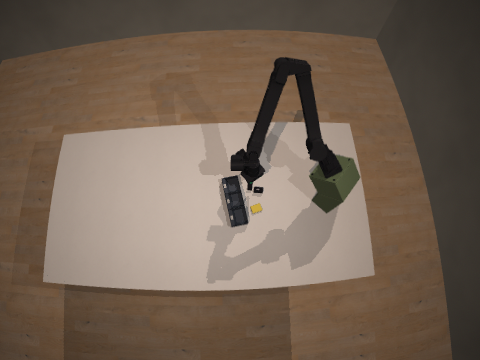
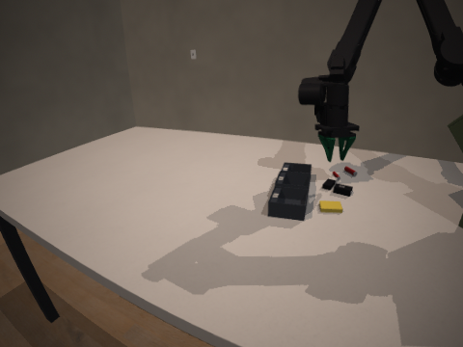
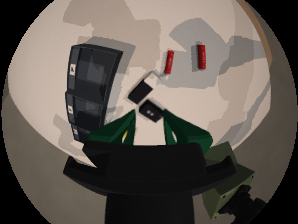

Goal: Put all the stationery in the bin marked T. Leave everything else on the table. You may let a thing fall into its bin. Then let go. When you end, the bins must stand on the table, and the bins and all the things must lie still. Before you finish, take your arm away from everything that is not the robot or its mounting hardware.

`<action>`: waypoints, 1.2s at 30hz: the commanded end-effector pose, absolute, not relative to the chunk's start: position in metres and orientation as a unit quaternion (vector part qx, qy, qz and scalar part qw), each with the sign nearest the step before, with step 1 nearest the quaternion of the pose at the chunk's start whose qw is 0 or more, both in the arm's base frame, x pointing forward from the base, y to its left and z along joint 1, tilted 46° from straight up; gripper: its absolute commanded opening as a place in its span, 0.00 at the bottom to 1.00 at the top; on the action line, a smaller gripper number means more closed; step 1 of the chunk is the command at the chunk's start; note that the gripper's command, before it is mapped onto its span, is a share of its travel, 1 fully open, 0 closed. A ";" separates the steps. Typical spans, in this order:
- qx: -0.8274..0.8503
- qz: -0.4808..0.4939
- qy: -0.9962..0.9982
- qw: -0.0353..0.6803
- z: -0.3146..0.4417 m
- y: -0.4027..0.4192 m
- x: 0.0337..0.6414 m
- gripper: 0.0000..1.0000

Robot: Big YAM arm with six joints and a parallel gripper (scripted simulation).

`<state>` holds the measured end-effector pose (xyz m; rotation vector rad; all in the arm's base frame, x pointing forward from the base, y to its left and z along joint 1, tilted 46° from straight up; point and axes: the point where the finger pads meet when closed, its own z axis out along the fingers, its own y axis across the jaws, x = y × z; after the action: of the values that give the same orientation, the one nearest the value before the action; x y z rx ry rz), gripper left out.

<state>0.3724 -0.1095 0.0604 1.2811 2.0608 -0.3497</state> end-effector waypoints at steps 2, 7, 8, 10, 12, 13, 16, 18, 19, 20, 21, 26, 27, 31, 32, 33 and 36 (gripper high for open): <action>0.559 -0.098 0.742 0.358 0.064 -0.102 0.380 0.37; 0.607 -0.074 0.702 0.365 0.062 -0.101 0.384 0.37; 0.617 -0.069 0.693 0.366 0.063 -0.100 0.385 0.37; 0.633 -0.058 0.677 0.370 0.071 -0.100 0.395 0.37; 0.651 -0.049 0.660 0.373 0.067 -0.100 0.391 0.37; 0.659 -0.043 0.651 0.375 0.068 -0.100 0.389 0.37; 0.679 -0.029 0.628 0.380 0.069 -0.100 0.389 0.37; 0.693 -0.019 0.610 0.383 0.070 -0.100 0.389 0.37; 0.701 -0.014 0.601 0.385 0.070 -0.100 0.389 0.37; 0.708 -0.008 0.591 0.387 0.070 -0.099 0.389 0.37; 0.715 -0.002 0.581 0.389 0.070 -0.099 0.389 0.37; 0.737 0.024 0.545 0.400 0.072 -0.099 0.386 0.37; 0.737 0.024 0.545 0.399 0.071 -0.099 0.385 0.37; 0.737 0.026 0.544 0.401 0.074 -0.099 0.389 0.37; 0.737 0.026 0.544 0.401 0.074 -0.099 0.389 0.37; 0.737 0.027 0.543 0.402 0.074 -0.099 0.389 0.37; 0.737 0.027 0.544 0.401 0.074 -0.099 0.388 0.37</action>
<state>0.3803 -0.1068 0.0632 1.8728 1.4093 0.0132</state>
